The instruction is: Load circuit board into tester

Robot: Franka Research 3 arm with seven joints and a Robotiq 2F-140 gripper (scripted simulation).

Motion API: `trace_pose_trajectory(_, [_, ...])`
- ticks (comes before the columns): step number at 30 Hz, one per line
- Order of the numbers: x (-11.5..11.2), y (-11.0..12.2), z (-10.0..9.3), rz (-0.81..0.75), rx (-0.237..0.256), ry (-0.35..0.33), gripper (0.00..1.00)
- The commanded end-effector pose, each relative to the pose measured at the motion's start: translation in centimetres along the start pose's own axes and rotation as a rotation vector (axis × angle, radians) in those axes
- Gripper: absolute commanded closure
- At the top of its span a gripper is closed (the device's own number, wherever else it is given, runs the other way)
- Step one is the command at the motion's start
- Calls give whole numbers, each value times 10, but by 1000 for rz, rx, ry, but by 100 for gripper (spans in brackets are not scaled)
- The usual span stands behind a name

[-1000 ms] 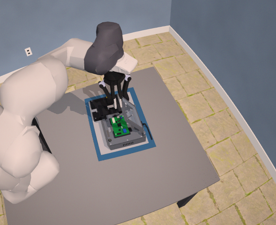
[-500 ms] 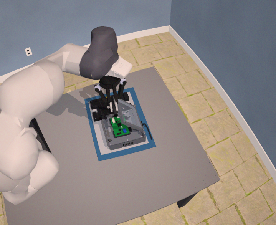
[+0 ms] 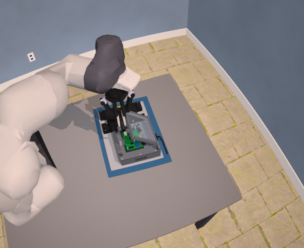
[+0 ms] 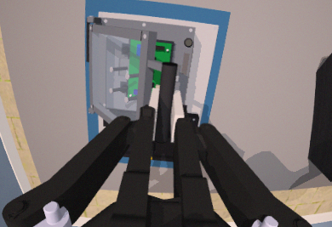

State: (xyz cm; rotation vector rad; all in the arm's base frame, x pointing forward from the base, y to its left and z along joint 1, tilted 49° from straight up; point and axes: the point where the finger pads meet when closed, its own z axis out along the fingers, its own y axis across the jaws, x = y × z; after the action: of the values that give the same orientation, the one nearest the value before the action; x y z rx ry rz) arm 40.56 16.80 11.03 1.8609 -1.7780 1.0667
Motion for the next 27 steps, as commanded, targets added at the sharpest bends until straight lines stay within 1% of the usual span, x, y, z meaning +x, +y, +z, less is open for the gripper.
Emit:
trace_pose_trajectory(1, [0,7,8,5,-7,-1,100])
trace_pose_trajectory(5, [0,10,11,5,-7,-1,100])
trace_pose_trajectory(27, [0,30,42,5,-7,-1,100])
